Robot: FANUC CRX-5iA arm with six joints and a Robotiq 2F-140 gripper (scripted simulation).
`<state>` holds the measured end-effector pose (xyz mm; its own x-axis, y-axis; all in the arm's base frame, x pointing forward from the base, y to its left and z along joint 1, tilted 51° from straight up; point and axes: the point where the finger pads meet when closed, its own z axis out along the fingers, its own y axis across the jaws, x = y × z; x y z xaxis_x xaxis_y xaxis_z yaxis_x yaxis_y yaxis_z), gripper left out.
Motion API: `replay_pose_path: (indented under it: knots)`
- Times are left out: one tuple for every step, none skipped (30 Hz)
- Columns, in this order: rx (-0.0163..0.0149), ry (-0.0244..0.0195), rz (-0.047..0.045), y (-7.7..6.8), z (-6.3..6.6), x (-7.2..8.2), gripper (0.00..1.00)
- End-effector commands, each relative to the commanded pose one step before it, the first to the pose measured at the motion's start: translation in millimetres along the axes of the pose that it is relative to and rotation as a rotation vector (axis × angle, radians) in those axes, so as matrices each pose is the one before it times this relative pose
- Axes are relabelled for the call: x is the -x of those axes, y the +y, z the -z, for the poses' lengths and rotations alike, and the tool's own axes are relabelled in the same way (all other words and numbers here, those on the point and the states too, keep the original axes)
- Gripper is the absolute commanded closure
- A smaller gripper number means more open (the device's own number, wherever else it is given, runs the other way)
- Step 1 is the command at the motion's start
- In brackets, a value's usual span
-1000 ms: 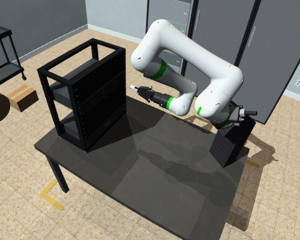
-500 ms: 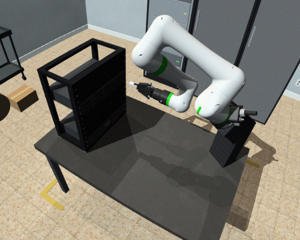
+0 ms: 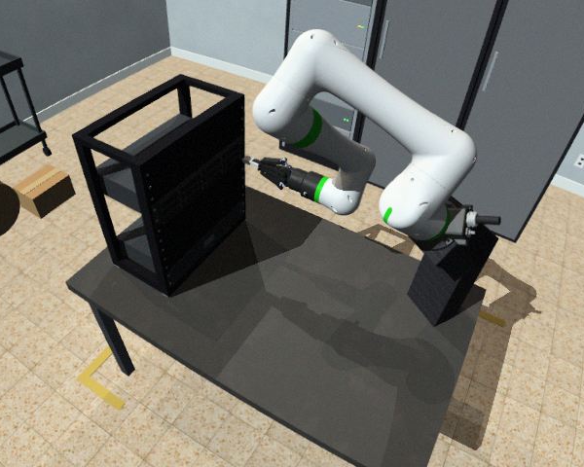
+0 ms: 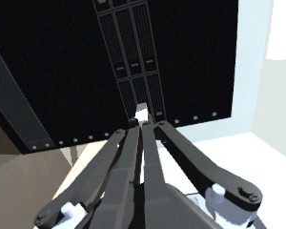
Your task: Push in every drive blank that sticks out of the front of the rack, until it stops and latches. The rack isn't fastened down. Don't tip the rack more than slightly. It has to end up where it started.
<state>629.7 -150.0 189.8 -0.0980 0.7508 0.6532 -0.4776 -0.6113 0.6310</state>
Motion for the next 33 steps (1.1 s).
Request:
replay_pose_path:
  knots:
    - [0.00107, 0.00012, 0.00074, 0.71, -0.39, 0.16, 0.9]
    - [0.0, 0.0, 0.0, 0.0, 0.0, 0.0, 0.9]
    - [0.0, 0.0, 0.0, 0.0, 0.0, 0.0, 0.9]
    - [0.0, 0.0, 0.0, 0.0, 0.0, 0.0, 0.9]
    - [0.0, 0.0, 0.0, 0.0, 0.0, 0.0, 0.9]
    - [0.0, 0.0, 0.0, 0.0, 0.0, 0.0, 0.9]
    - [0.0, 0.0, 0.0, 0.0, 0.0, 0.0, 0.9]
    - [0.0, 0.0, 0.0, 0.0, 0.0, 0.0, 0.9]
    - [0.0, 0.0, 0.0, 0.0, 0.0, 0.0, 0.9]
    - [0.0, 0.0, 0.0, 0.0, 0.0, 0.0, 0.9]
    - [0.0, 0.0, 0.0, 0.0, 0.0, 0.0, 0.9]
    - [0.0, 0.0, 0.0, 0.0, 0.0, 0.0, 0.9]
    - [0.0, 0.0, 0.0, 0.0, 0.0, 0.0, 0.9]
    - [0.0, 0.0, 0.0, 0.0, 0.0, 0.0, 0.9]
    - [0.0, 0.0, 0.0, 0.0, 0.0, 0.0, 0.9]
    - [0.0, 0.0, 0.0, 0.0, 0.0, 0.0, 0.9]
    - [0.0, 0.0, 0.0, 0.0, 0.0, 0.0, 0.9]
    - [0.0, 0.0, 0.0, 0.0, 0.0, 0.0, 0.9]
    - [0.0, 0.0, 0.0, 0.0, 0.0, 0.0, 0.9]
    - [0.0, 0.0, 0.0, 0.0, 0.0, 0.0, 0.9]
    - [0.0, 0.0, 0.0, 0.0, 0.0, 0.0, 0.9]
    - [0.0, 0.0, 0.0, 0.0, 0.0, 0.0, 0.9]
    - [0.0, 0.0, 0.0, 0.0, 0.0, 0.0, 0.9]
    - [0.0, 0.0, 0.0, 0.0, 0.0, 0.0, 0.9]
    - [0.0, 0.0, 0.0, 0.0, 0.0, 0.0, 0.9]
    - [0.0, 0.0, 0.0, 0.0, 0.0, 0.0, 0.9]
    - [0.0, 0.0, 0.0, 0.0, -0.06, 0.0, 0.9]
    - [0.0, 0.0, 0.0, 0.0, -0.38, 0.0, 0.9]
    - [0.0, 0.0, 0.0, 0.0, -0.84, 0.0, 0.9]
    - [0.0, 0.0, 0.0, 0.01, -1.27, 0.0, 0.9]
    - [0.0, 0.0, 0.0, 0.01, -1.58, 0.0, 0.9]
    - [0.0, 0.0, 0.0, 0.01, -1.7, 0.0, 0.9]
    - [0.0, 0.0, 0.0, 0.01, -1.59, 0.0, 0.9]
